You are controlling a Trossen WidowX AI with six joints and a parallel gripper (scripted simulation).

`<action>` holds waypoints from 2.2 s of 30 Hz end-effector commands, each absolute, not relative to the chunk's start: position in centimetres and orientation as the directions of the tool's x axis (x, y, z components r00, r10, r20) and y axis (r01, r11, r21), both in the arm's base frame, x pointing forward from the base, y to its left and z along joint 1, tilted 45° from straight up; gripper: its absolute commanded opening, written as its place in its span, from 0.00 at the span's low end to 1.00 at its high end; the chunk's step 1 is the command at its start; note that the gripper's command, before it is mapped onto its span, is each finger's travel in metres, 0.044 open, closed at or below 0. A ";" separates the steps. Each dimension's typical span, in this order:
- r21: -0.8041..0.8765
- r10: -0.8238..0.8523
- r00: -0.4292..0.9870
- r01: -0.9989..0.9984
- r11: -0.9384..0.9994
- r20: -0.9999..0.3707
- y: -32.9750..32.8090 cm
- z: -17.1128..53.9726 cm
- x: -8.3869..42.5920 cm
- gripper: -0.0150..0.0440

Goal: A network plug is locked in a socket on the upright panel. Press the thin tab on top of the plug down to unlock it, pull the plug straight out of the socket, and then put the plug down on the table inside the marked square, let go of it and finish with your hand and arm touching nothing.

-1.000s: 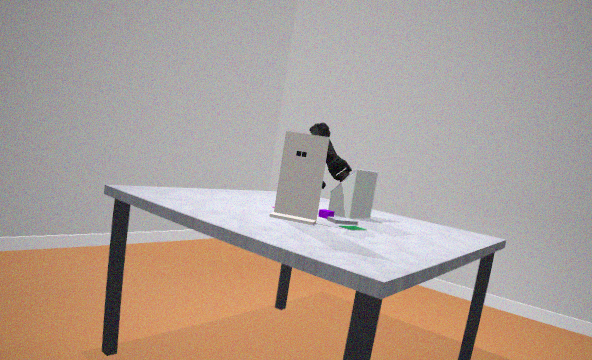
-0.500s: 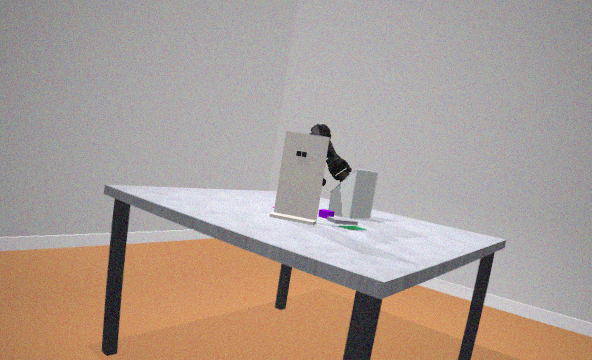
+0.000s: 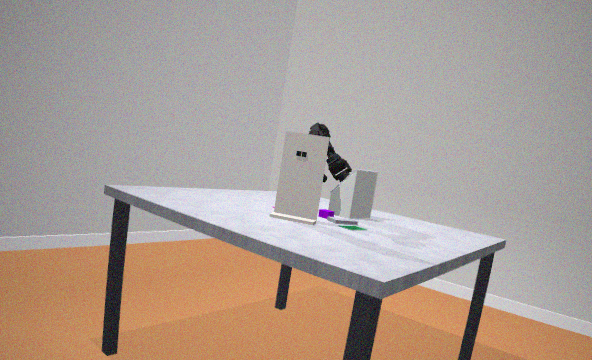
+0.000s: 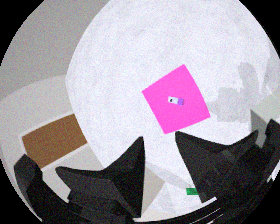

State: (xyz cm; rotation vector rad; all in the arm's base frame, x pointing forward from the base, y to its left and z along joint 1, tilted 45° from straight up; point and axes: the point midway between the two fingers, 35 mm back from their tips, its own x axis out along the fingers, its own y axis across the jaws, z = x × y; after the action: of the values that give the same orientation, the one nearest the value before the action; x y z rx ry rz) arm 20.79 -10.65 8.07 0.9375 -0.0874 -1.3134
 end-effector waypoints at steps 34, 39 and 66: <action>0.643 -0.852 0.320 0.766 -0.025 -0.414 -4.4 15.3 22.2 0.52; 0.644 -0.853 0.321 0.765 -0.023 -0.412 -4.3 15.5 22.2 0.65; 0.644 -0.853 0.321 0.765 -0.023 -0.412 -4.3 15.5 22.2 1.00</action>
State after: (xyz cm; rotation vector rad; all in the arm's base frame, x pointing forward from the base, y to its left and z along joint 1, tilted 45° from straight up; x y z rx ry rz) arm 22.21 -4.30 15.39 0.9324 -0.1131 -1.2960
